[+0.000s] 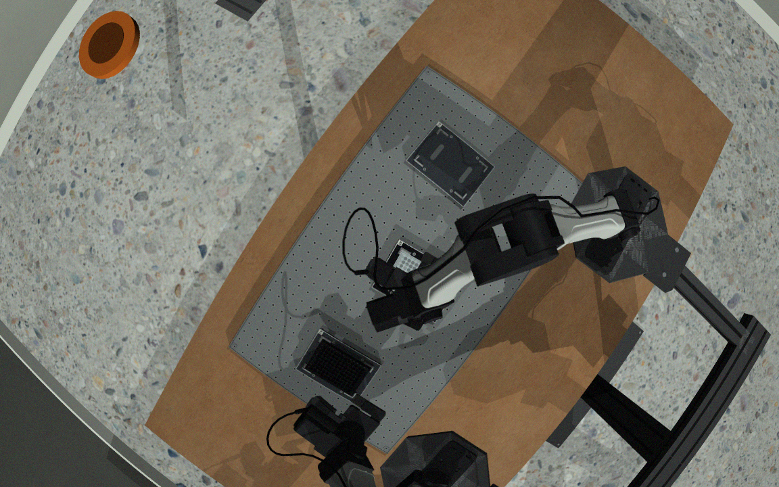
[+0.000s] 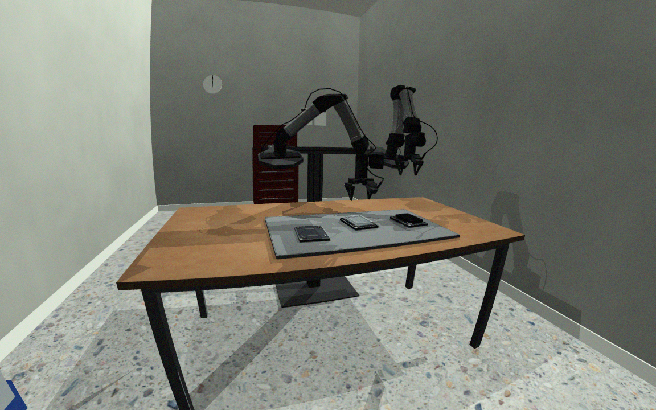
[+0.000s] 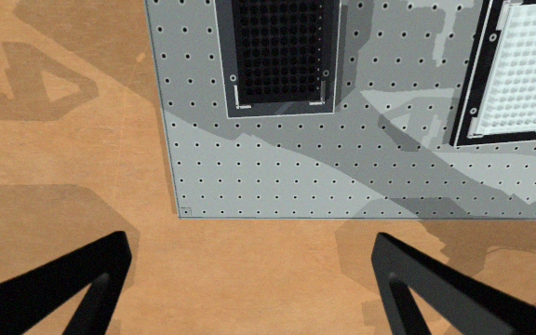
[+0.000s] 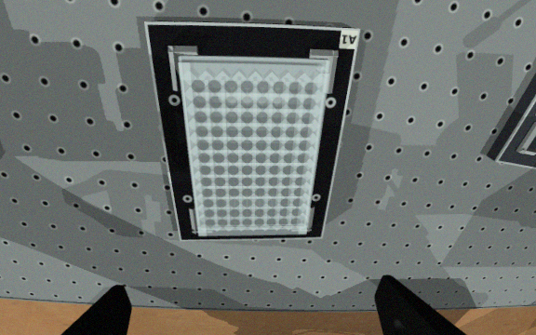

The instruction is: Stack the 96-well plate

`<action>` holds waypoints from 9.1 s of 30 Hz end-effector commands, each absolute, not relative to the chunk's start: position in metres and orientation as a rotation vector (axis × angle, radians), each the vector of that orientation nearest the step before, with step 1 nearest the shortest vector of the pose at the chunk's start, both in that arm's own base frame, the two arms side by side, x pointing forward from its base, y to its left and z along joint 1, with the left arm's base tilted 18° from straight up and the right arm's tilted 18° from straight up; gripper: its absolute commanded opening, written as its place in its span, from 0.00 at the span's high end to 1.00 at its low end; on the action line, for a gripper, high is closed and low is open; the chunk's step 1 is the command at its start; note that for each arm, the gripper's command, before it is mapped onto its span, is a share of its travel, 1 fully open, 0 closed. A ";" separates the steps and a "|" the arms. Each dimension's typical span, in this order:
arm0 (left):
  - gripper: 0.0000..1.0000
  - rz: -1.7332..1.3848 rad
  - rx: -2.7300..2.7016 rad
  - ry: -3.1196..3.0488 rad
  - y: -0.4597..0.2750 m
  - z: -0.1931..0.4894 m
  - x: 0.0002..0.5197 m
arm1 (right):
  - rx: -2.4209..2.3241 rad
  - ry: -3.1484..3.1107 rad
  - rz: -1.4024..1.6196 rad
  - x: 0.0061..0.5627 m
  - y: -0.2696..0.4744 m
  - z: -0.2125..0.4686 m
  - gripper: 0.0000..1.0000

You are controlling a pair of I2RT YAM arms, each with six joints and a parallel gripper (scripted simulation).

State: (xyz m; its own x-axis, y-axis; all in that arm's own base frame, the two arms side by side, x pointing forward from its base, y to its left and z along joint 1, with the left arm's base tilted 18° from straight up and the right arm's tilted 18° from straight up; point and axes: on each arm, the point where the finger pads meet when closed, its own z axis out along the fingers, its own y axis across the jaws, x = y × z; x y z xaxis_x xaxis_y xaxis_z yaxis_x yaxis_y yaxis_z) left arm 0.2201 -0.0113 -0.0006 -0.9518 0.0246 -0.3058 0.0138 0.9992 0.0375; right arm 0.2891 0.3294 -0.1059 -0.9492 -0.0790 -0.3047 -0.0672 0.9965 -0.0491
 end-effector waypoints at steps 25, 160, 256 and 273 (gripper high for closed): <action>0.00 0.051 0.022 2.827 -0.011 0.001 0.220 | -0.108 2.835 -0.087 0.284 0.323 -0.109 0.00; 0.00 0.051 0.022 2.827 -0.011 0.001 0.220 | 0.024 2.845 -0.036 0.203 0.021 -0.006 0.00; 0.00 0.060 -0.125 2.837 -0.290 -0.123 0.293 | 0.024 2.845 -0.036 0.203 0.021 -0.006 0.00; 0.00 0.060 -0.125 2.837 -0.290 -0.123 0.293 | 0.024 2.845 -0.036 0.203 0.021 -0.006 0.00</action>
